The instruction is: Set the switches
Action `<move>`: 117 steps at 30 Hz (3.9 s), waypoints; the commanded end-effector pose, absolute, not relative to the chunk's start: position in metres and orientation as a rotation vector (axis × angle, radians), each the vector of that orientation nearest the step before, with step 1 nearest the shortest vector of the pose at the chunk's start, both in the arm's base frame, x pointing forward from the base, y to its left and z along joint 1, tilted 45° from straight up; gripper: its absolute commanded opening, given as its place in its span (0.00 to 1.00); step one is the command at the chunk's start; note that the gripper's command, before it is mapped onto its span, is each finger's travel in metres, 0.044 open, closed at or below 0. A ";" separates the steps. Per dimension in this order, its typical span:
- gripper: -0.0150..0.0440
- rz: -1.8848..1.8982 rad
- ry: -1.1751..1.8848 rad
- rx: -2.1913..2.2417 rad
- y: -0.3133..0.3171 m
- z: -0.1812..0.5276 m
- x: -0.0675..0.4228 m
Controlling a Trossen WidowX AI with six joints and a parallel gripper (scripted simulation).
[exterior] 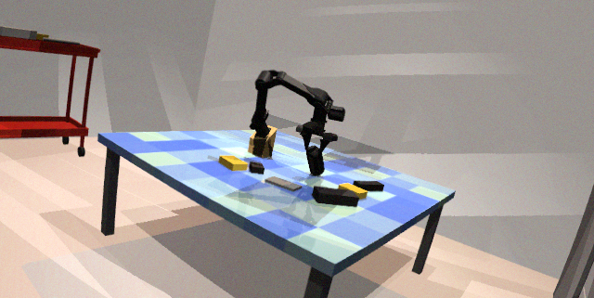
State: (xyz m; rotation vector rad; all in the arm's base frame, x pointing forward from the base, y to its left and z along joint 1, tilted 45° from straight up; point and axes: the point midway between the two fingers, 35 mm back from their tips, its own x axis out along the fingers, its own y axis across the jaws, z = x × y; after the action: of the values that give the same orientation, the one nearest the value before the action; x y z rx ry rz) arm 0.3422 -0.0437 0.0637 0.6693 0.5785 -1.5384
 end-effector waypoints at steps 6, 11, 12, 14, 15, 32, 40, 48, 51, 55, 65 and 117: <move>0.83 -1.556 0.596 0.656 -0.055 0.057 0.337; 0.83 -1.556 0.595 0.656 -0.059 0.058 0.336; 0.83 -1.556 0.595 0.656 -0.059 0.058 0.336; 0.83 -1.556 0.595 0.656 -0.061 0.058 0.336; 0.83 -1.556 0.595 0.656 -0.062 0.058 0.336; 0.83 -1.556 0.594 0.655 -0.075 0.059 0.335; 0.83 -1.556 0.594 0.655 -0.081 0.059 0.335; 0.83 -1.557 0.594 0.654 -0.087 0.059 0.334; 0.83 -1.557 0.594 0.654 -0.089 0.059 0.334; 0.83 -1.557 0.593 0.654 -0.092 0.059 0.334; 0.83 -1.557 0.593 0.654 -0.100 0.058 0.333; 0.83 -1.557 0.591 0.652 -0.138 0.045 0.330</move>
State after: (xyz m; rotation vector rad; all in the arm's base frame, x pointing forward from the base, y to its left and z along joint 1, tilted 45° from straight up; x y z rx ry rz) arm 0.3334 -0.1371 0.0496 0.6644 0.5704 -1.5576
